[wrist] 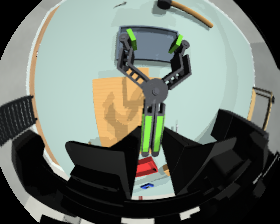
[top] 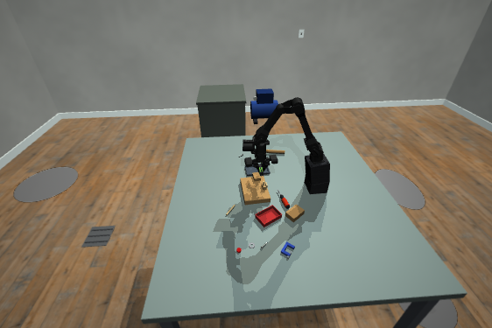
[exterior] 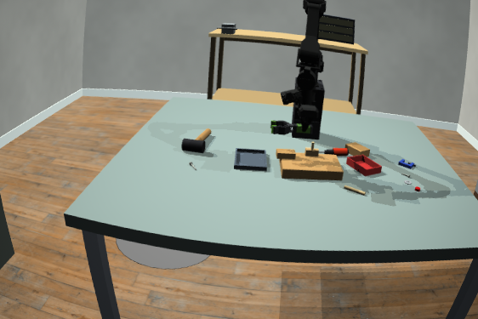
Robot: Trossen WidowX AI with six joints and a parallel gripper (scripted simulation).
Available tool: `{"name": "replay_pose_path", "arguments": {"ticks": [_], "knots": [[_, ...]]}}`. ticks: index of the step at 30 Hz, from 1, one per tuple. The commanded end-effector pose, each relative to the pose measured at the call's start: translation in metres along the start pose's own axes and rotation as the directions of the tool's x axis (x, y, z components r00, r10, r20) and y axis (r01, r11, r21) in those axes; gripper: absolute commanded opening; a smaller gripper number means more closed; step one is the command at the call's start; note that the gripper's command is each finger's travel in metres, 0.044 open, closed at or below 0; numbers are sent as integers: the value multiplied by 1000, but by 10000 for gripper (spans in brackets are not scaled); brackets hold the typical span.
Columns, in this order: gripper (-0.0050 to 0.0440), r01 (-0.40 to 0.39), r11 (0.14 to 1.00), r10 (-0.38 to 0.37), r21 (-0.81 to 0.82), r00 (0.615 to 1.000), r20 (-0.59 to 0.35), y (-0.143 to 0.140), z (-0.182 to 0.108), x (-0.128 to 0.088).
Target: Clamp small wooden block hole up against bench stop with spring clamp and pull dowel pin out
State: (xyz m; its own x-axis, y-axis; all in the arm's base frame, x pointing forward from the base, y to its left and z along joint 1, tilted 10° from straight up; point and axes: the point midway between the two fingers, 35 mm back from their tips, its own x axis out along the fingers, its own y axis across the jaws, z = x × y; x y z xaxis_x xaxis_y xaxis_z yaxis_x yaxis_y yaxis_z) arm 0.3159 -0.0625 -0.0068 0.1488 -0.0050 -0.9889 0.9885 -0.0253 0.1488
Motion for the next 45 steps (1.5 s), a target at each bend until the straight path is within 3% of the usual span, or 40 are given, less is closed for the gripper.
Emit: {"name": "replay_pose_path", "arguments": {"ticks": [1, 45], "knots": [[0, 1, 1000, -1, 0, 1000, 6, 1, -4, 1], [0, 0, 1000, 0, 0, 1000, 9, 5, -49, 3]]}}
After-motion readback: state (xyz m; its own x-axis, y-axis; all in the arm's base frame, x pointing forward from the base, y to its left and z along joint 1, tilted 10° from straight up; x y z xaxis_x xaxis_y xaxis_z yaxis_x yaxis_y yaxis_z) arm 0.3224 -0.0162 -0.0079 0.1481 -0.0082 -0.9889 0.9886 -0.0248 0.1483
